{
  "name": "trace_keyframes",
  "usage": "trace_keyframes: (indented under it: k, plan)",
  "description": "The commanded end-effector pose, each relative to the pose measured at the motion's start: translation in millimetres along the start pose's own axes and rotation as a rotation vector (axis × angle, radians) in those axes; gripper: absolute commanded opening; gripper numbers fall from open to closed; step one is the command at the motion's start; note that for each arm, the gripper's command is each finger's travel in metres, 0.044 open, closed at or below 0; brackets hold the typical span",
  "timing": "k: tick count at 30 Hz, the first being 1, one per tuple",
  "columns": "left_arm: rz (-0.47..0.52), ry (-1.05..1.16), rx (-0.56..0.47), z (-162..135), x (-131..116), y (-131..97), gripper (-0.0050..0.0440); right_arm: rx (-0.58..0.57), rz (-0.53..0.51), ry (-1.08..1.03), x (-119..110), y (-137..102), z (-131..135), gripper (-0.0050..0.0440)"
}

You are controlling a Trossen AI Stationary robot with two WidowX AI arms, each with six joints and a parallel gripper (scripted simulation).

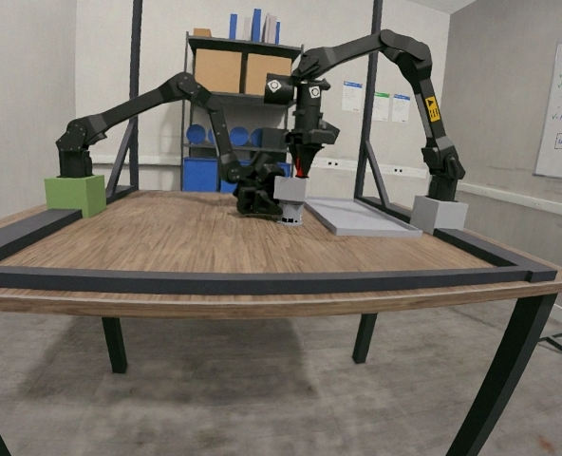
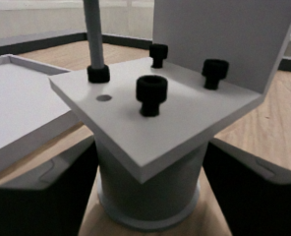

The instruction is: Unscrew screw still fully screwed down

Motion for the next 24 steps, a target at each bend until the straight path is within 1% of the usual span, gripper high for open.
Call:
trace_keyframes:
  k: [1, 14, 24]
  plan:
    - [0.035, 0.0, 0.003, 0, -4, -11, 0.013, 0.002, -0.012, 0.034, 13, 2, 8, 0.0245]
    - [0.044, 0.002, 0.004, -1, -7, -13, 0.013, 0.002, -0.012, 0.034, 13, 2, 8, 0.0245]
    - [0.014, 0.002, 0.003, -1, -2, -1, 0.013, 0.002, -0.012, 0.034, 13, 2, 8, 0.0245]
Point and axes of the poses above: on each arm, the point midway between the two fingers, 35 mm back from their tips, its own y axis out along the fingers, its own z axis across the jaws, x = y × z, the point moved 2 cm from there along -y, back along the fingers, and after that the axes turned 11 degrees about y, right-handed, at the moved point
